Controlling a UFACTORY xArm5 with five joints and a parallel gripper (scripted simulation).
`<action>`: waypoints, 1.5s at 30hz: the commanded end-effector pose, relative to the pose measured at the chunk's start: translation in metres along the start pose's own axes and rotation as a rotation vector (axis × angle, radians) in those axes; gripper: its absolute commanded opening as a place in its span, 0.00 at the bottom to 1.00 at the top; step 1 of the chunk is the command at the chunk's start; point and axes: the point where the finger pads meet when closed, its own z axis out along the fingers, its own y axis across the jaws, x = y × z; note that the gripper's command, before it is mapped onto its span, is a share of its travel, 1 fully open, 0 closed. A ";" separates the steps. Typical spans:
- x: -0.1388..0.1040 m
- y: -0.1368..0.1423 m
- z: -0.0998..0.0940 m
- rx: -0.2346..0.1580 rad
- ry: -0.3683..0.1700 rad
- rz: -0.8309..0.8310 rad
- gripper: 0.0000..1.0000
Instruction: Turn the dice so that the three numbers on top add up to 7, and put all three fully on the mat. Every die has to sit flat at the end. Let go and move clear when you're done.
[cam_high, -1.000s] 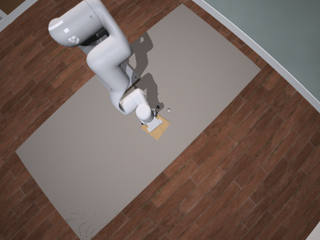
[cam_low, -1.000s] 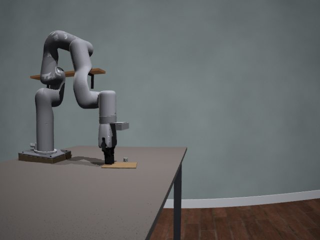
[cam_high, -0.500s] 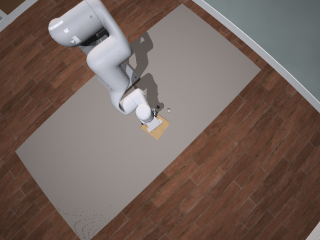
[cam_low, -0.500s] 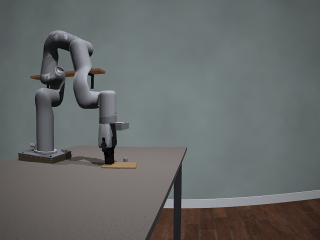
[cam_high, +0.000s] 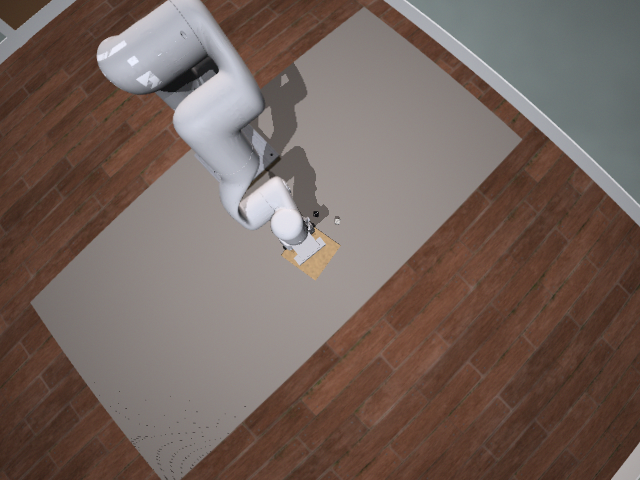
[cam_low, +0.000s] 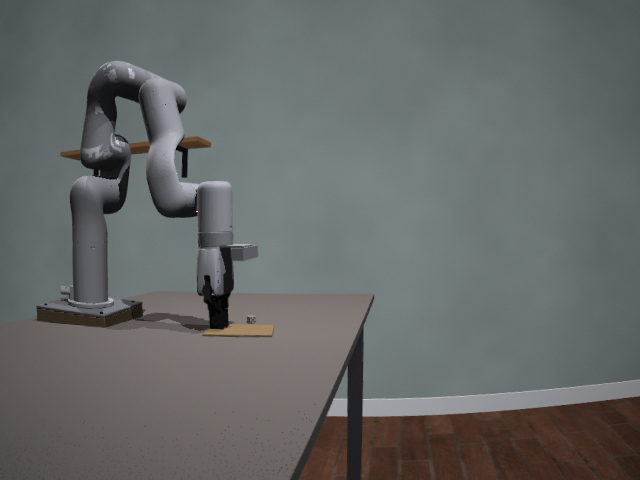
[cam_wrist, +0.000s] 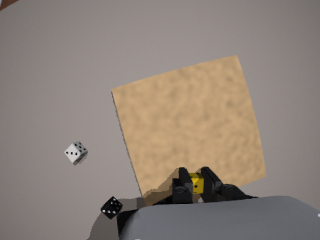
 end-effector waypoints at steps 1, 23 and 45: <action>0.001 0.000 -0.001 0.000 0.003 0.000 0.11; 0.001 0.000 -0.001 0.000 0.003 0.000 0.31; 0.001 -0.002 -0.045 0.000 0.003 0.000 0.31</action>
